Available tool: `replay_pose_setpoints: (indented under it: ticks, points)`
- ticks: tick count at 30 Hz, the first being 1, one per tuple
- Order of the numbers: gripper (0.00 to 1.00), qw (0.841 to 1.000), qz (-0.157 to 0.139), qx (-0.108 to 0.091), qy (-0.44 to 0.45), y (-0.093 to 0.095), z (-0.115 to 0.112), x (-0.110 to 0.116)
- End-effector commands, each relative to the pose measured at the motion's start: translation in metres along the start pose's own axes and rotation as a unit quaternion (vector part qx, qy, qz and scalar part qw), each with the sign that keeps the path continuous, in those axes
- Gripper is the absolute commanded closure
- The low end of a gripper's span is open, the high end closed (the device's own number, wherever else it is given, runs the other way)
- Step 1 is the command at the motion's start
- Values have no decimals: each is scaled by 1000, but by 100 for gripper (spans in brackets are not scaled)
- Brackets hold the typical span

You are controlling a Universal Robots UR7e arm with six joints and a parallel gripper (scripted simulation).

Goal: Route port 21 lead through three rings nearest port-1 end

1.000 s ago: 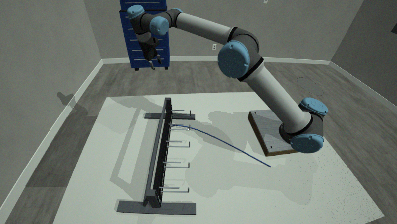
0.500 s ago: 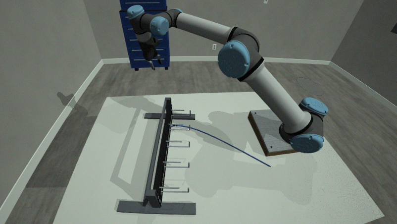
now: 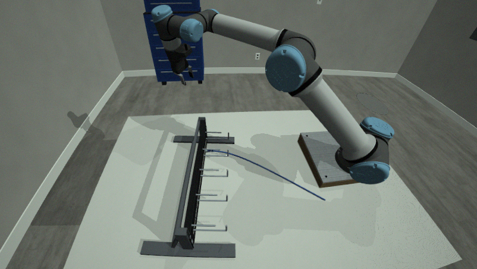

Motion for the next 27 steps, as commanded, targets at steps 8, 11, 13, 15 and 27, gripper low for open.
replay_pose_setpoints:
  ticks: [8, 11, 13, 15, 27]
  points:
    - [0, 995, -7, 14, -99, -29, 35, -27]
    - [0, 992, -9, 18, -124, -36, 44, -34]
    - [0, 988, -10, 22, -150, -42, 53, -43]
    - [0, 984, -12, 25, -178, -49, 62, -53]
    - [0, 944, -25, 44, -325, -79, 111, -111]
Point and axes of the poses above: the point where the finger pads meet when closed, its own y axis out along the fingers, its own z axis across the jaws, x = y × z, the point moved 2 cm from there along -y, back along the fingers, and after that the axes turned 10 degrees about -y, right-handed, at the moved point
